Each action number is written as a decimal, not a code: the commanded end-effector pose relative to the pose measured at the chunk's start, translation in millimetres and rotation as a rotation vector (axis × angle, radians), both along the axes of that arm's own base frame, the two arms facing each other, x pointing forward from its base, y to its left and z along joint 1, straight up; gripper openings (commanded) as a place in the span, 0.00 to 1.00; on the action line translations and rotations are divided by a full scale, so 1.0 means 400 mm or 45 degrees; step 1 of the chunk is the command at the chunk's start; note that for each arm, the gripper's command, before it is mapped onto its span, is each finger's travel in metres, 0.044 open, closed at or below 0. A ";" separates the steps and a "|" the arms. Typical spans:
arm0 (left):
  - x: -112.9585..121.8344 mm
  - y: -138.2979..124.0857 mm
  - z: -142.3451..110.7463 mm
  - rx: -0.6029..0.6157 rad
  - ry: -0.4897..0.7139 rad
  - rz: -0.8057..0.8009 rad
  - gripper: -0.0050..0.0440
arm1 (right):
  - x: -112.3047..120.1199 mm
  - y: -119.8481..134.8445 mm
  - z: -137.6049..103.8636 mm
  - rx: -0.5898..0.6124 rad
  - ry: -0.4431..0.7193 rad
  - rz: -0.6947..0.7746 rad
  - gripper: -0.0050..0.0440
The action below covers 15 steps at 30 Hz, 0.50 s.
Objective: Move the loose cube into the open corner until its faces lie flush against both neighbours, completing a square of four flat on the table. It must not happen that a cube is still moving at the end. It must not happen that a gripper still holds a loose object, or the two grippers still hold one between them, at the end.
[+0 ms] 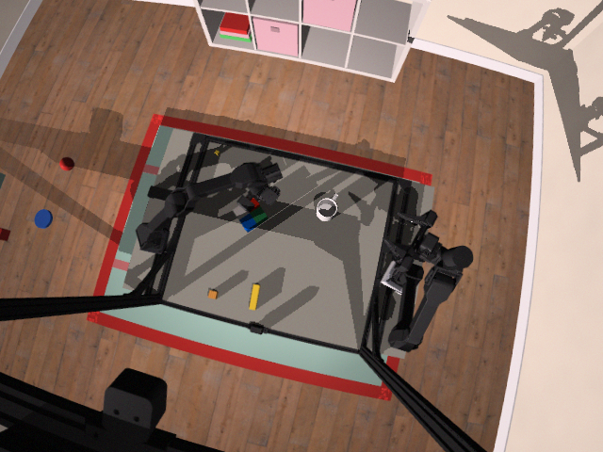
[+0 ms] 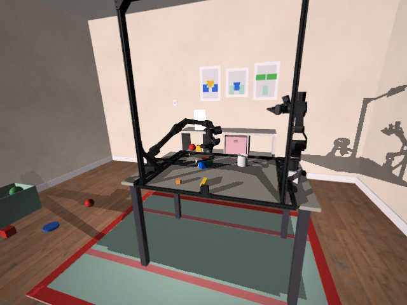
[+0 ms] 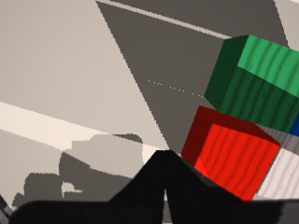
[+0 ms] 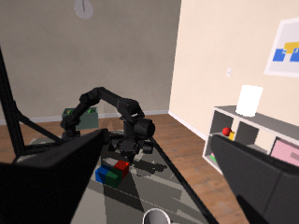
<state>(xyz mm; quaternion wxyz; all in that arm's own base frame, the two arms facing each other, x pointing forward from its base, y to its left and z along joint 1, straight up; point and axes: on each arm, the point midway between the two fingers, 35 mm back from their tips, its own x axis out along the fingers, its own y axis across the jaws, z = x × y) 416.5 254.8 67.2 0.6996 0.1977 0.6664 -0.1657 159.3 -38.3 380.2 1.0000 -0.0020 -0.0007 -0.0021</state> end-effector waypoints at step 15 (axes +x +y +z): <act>-0.097 -0.142 0.129 -0.058 0.061 0.662 0.10 | 0.000 0.002 0.000 0.006 0.000 0.005 0.92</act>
